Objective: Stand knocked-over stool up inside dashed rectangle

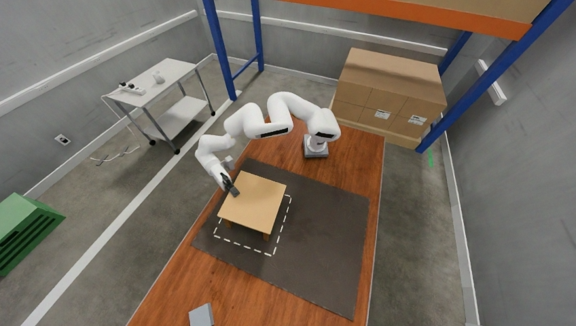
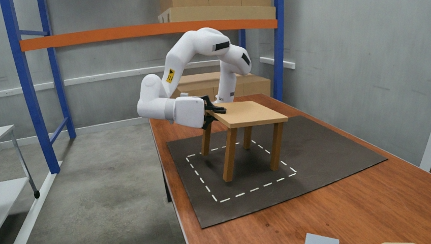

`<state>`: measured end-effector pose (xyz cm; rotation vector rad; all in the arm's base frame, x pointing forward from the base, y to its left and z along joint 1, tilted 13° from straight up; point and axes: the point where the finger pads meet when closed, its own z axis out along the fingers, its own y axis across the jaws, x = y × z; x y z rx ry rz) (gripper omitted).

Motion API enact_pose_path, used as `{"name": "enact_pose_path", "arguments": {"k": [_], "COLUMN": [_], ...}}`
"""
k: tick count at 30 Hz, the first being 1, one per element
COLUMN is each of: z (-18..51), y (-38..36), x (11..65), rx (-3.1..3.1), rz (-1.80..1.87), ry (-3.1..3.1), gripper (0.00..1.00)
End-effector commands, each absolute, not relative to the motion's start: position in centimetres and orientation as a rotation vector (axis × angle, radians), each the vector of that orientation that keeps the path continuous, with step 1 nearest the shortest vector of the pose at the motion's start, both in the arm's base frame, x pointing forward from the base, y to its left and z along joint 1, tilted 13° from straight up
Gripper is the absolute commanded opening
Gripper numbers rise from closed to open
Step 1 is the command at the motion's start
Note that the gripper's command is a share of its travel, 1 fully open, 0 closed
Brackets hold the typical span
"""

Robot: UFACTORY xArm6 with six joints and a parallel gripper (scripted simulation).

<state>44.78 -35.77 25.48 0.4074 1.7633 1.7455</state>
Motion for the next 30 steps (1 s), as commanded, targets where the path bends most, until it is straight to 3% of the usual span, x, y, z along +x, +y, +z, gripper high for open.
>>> {"name": "enact_pose_path", "arguments": {"k": [1,30], "z": [25.5,24.1], "y": [-36.1,-37.7], "x": [44.8,44.9], "rx": [0.404,0.413], "rz": [1.753,1.839], "ry": [1.756,1.691], "gripper": [0.21,0.21]}}
